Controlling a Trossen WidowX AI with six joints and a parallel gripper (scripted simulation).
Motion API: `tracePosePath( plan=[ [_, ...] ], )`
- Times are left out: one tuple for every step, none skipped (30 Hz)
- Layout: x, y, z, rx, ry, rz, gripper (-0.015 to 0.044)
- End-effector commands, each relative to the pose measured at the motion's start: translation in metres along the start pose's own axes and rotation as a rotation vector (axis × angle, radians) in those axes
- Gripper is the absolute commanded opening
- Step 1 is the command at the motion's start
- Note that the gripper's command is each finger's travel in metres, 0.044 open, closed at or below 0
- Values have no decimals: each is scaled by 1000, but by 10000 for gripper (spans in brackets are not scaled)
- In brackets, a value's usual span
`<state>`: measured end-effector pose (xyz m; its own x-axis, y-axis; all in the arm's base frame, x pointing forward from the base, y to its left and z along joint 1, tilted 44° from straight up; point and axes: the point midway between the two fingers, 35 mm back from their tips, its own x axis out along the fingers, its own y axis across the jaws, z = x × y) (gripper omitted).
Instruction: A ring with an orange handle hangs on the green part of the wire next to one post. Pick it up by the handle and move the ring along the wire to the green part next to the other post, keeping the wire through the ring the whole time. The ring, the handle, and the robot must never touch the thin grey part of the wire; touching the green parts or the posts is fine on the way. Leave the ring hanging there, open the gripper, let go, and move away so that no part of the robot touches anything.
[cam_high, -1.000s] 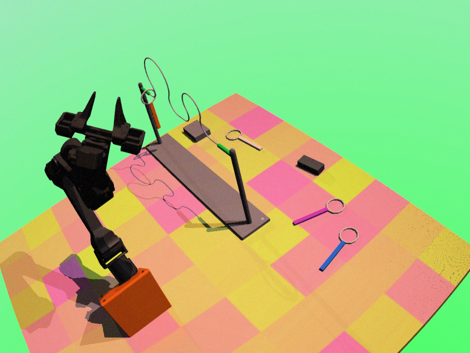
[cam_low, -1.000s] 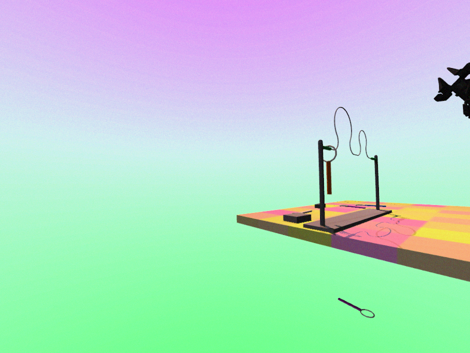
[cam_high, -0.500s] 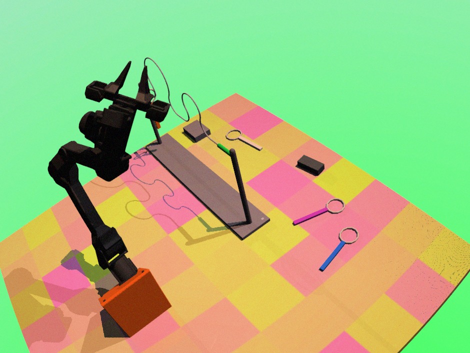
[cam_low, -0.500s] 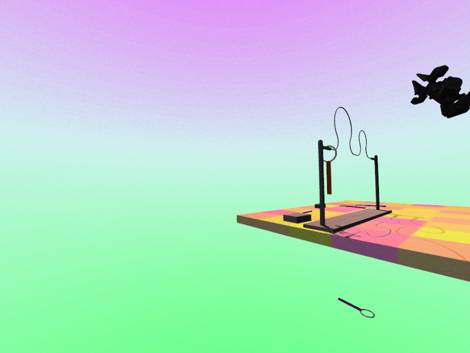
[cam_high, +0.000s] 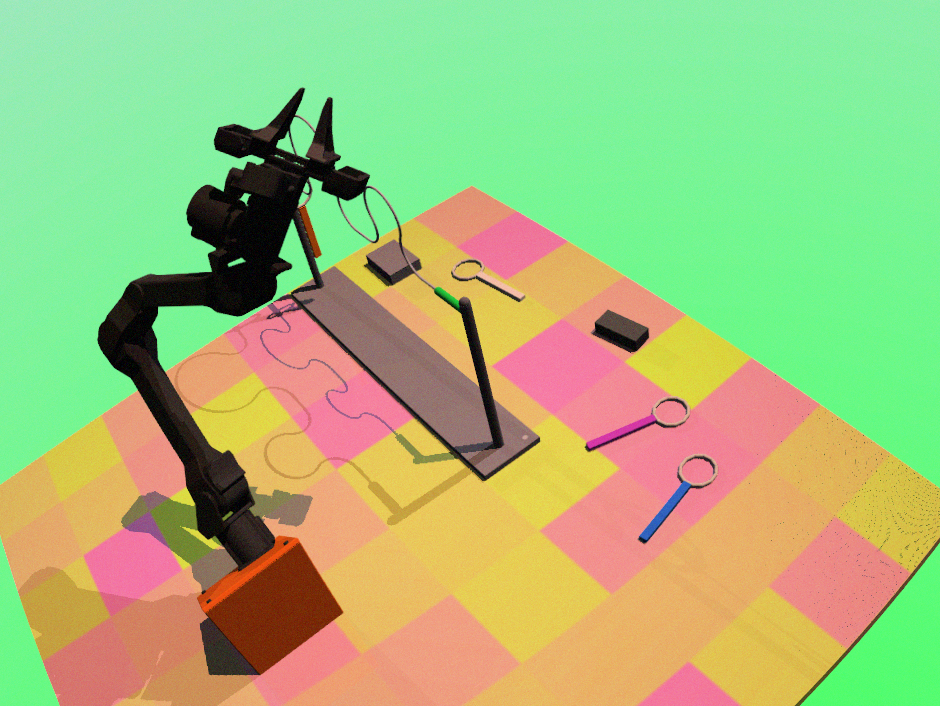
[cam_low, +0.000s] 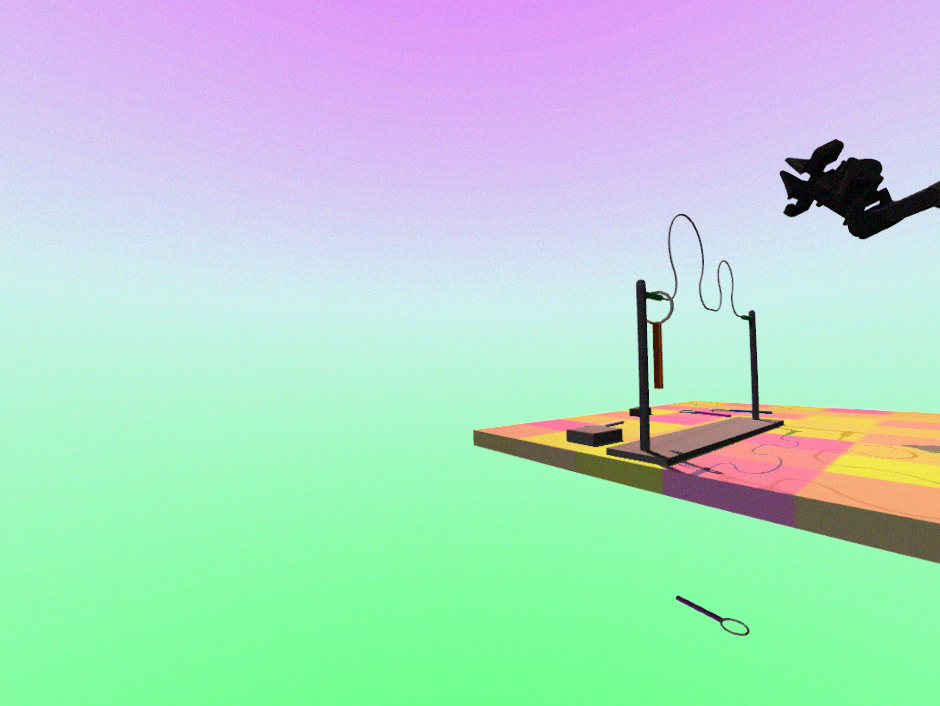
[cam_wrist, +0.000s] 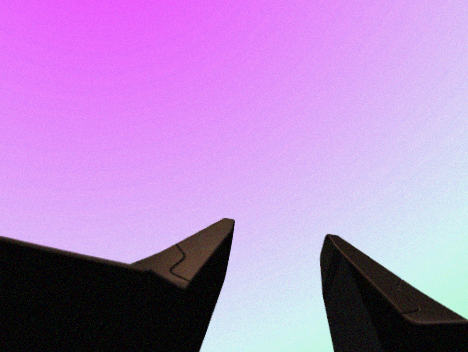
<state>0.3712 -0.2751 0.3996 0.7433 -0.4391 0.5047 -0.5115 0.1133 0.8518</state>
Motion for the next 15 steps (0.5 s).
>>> tracePosePath(
  plan=[
    [7, 8, -28, -32, 27, 6, 160],
    [8, 9, -35, -39, 34, 4, 160],
    [9, 10, -42, -46, 41, 3, 160],
    [9, 11, -49, -53, 48, 1, 160],
    [10, 11, -56, -60, 55, 0, 160],
    [11, 12, -63, -67, 62, -2, 160],
    [11, 13, -70, -74, 68, -3, 160],
    [11, 15, -76, -81, 75, -4, 160],
    [12, 16, -83, -88, 82, -6, 160],
    [12, 17, -90, -96, 90, -7, 160],
    [12, 18, -97, -103, 97, -8, 160],
    [12, 20, -104, -110, 104, -9, 160],
    [12, 21, -111, -118, 111, -10, 160],
    [11, 23, -118, -125, 119, -11, 160],
    [11, 24, -125, -133, 126, -12, 160]
  ],
)
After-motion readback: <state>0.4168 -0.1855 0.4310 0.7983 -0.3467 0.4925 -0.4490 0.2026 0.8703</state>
